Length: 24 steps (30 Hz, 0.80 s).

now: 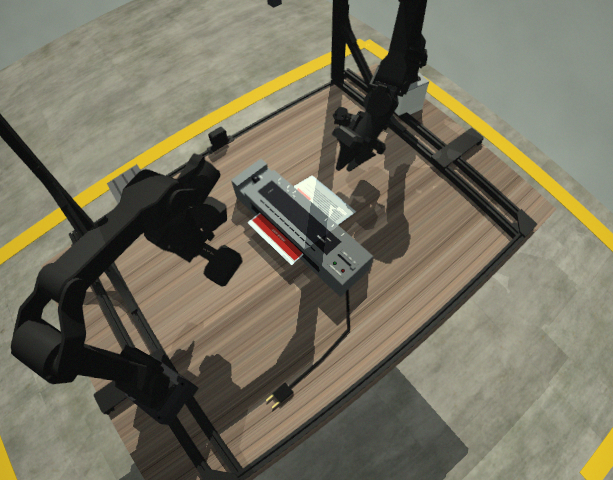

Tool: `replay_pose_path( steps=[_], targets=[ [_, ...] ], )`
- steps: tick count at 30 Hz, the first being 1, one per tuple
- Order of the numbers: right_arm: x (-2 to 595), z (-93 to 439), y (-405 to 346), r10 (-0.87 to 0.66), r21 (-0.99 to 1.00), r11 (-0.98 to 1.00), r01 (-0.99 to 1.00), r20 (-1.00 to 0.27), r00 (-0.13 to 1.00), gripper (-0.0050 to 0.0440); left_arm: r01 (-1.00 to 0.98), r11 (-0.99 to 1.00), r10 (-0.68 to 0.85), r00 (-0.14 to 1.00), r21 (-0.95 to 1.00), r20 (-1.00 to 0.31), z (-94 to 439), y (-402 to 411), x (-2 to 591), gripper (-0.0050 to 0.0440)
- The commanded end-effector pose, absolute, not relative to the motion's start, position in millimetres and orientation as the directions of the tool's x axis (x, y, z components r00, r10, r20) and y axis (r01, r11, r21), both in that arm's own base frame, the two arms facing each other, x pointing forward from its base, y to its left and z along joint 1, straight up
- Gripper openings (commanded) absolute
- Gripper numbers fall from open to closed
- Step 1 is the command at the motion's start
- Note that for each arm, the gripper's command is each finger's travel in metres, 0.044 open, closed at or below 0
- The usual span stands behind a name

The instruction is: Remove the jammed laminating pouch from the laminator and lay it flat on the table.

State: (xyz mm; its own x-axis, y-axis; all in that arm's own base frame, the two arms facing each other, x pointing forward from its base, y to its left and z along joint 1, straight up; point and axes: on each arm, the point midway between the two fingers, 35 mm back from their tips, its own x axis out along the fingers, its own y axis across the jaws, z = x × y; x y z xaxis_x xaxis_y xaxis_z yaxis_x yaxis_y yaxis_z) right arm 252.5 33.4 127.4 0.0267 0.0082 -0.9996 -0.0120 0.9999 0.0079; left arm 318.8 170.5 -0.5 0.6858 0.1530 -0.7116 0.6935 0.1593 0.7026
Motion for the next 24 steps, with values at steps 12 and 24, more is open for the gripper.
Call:
replay_pose_path(
  steps=[12,24],
  targets=[
    [254.2,131.8,33.6,0.011,0.01,1.0,-0.012,-0.999,0.045,0.044,0.684,0.152,0.159,0.695,0.713,-0.701,31.0,171.6,320.4,0.0265],
    [254.2,131.8,33.6,0.011,0.01,1.0,-0.012,-0.999,0.045,0.044,0.678,0.145,0.161,0.702,0.72,-0.694,43.9,173.3,322.4,0.0265]
  ],
)
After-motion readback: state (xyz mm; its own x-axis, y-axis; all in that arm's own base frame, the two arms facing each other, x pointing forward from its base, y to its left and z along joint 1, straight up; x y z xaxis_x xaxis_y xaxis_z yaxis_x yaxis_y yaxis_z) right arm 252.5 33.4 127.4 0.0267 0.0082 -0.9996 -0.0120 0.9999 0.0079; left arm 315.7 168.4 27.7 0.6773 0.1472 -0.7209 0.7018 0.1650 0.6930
